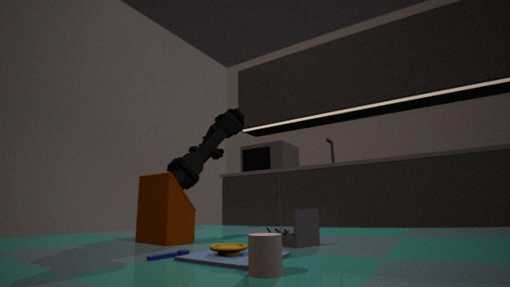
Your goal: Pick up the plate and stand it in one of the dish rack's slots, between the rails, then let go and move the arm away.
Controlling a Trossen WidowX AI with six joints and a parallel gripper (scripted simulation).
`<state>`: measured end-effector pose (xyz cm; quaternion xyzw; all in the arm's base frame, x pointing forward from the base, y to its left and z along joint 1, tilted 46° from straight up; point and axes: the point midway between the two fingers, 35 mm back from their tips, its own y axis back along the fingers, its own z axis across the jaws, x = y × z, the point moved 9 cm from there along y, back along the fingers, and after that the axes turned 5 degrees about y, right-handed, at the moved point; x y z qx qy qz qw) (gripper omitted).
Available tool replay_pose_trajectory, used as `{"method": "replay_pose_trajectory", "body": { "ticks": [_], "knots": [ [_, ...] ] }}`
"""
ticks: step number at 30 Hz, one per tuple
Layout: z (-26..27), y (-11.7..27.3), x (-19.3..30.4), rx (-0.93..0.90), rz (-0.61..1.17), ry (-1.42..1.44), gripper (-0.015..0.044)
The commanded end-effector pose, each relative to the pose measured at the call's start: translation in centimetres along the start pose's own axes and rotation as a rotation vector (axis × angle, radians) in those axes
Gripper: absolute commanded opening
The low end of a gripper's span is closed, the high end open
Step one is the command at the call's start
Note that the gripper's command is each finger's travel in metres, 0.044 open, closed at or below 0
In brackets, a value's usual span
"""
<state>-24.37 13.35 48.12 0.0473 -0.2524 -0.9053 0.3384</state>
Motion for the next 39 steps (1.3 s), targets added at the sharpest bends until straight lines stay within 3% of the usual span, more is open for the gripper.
{"method": "replay_pose_trajectory", "body": {
  "ticks": [1, 7, 21, 29, 39],
  "knots": [
    [0.0, -0.1, -0.1, 0.001, -0.002, 0.001, 0.0400],
    [0.2, -2.3, -3.3, 0.046, -0.098, 0.058, 0.0400],
    [-1.2, -5.4, -18.6, 0.252, -0.407, 0.199, 0.0400],
    [-4.1, -4.0, -27.6, 0.412, -0.527, 0.233, 0.0400],
    [-9.5, 0.7, -37.0, 0.607, -0.609, 0.226, 0.0400]
  ]
}}
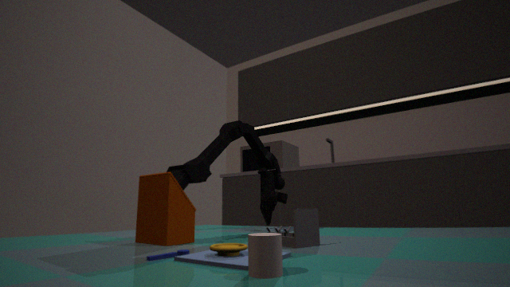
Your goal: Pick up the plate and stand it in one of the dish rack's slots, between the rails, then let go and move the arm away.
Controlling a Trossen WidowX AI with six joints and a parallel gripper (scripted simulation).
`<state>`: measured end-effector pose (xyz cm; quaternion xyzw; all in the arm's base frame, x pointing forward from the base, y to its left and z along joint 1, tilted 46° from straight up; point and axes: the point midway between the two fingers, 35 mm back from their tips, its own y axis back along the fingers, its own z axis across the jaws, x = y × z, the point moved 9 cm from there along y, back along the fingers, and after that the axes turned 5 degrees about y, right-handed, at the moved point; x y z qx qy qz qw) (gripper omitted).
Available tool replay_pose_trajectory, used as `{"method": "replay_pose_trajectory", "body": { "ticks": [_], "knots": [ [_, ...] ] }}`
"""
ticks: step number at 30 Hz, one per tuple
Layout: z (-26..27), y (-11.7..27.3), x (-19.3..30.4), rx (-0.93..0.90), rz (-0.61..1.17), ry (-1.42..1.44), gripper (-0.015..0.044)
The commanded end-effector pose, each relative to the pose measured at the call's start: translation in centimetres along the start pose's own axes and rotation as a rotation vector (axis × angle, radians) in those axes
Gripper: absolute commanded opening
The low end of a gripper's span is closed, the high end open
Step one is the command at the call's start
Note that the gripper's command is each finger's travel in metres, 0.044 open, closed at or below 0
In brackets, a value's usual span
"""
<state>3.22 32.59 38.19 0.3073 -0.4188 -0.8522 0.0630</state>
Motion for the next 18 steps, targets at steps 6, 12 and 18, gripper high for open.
{"method": "replay_pose_trajectory", "body": {
  "ticks": [6, 12, 18],
  "knots": [
    [-8.8, -2.8, -6.5, 0.159, -0.013, 0.032, 0.0400],
    [-15.8, -3.9, -9.6, 0.246, 0.030, 0.043, 0.0400],
    [-23.3, -5.0, -10.8, 0.316, 0.121, -0.009, 0.0400]
  ]
}}
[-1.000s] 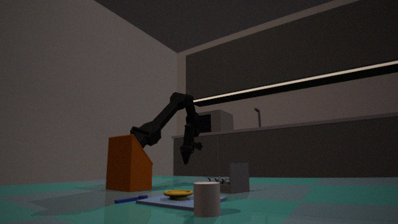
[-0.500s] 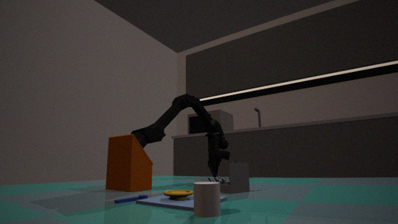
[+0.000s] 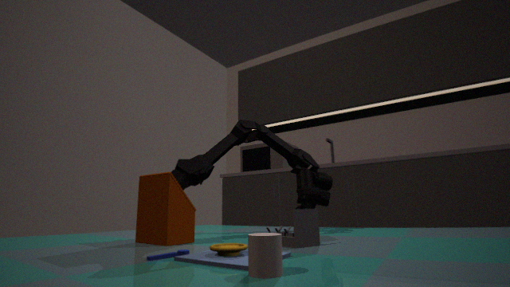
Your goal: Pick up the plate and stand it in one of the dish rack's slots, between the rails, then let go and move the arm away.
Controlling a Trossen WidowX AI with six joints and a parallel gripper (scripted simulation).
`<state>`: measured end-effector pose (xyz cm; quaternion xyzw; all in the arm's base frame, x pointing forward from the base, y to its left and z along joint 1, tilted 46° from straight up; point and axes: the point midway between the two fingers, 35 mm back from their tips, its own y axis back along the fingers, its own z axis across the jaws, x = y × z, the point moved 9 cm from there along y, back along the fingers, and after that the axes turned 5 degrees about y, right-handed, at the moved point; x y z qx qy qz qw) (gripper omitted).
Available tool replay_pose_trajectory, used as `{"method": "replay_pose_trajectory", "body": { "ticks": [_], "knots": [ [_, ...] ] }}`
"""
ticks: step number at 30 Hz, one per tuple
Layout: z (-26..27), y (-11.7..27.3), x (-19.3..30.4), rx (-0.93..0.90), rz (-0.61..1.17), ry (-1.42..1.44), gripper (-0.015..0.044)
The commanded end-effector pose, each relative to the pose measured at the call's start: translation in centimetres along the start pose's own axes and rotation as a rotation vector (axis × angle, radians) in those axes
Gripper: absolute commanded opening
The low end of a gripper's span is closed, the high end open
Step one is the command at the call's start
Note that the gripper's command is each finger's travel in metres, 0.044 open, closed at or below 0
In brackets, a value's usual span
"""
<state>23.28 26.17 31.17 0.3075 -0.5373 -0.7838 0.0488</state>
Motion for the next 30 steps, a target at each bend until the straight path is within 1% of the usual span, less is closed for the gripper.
{"method": "replay_pose_trajectory", "body": {
  "ticks": [1, 8, 15, 22, 30],
  "knots": [
    [-4.9, -2.3, -0.5, 0.052, 0.083, -0.023, 0.0400],
    [-14.5, -4.5, -0.4, 0.064, 0.202, -0.087, 0.0400],
    [-23.7, -5.3, 2.0, 0.008, 0.287, -0.162, 0.0400],
    [-31.7, -5.5, 6.1, -0.102, 0.316, -0.245, 0.0400],
    [-39.2, -4.3, 12.8, -0.204, 0.279, -0.366, 0.0400]
  ]
}}
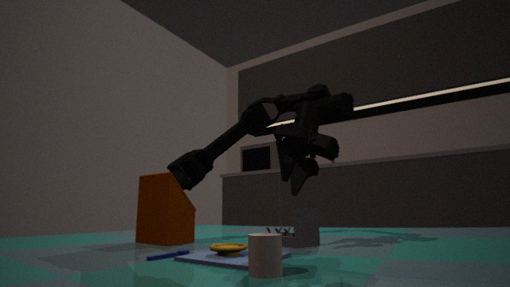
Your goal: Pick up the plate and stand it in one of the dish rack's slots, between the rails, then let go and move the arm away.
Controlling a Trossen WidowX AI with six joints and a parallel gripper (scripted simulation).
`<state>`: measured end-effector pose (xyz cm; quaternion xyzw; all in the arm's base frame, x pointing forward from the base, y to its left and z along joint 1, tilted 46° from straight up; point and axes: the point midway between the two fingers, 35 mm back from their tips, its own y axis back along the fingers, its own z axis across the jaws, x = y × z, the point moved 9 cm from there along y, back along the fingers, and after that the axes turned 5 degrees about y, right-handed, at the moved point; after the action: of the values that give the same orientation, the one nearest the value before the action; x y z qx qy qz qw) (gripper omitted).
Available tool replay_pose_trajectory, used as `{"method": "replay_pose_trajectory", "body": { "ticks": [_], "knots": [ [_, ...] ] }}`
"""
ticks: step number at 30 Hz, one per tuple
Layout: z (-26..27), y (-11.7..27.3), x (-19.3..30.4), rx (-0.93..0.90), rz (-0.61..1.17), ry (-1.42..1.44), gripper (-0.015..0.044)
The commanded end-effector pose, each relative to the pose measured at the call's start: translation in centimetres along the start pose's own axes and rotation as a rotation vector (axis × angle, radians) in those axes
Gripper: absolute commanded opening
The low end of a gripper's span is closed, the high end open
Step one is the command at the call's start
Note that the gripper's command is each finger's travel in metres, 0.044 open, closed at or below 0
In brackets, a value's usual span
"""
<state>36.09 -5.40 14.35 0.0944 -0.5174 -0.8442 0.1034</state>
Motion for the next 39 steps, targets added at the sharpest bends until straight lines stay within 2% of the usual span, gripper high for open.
{"method": "replay_pose_trajectory", "body": {
  "ticks": [1, 13, 19, 27, 39],
  "knots": [
    [-4.6, 0.2, 2.9, -0.077, -0.022, -0.055, 0.0400],
    [-14.4, -0.2, 12.3, -0.296, -0.200, -0.229, 0.0400],
    [-14.5, -0.5, 12.4, -0.299, -0.204, -0.232, 0.0400],
    [-12.3, -11.0, 10.0, -0.302, -0.206, -0.230, 0.0400],
    [-11.7, -12.0, 10.4, -0.302, -0.206, -0.230, 0.0400]
  ]
}}
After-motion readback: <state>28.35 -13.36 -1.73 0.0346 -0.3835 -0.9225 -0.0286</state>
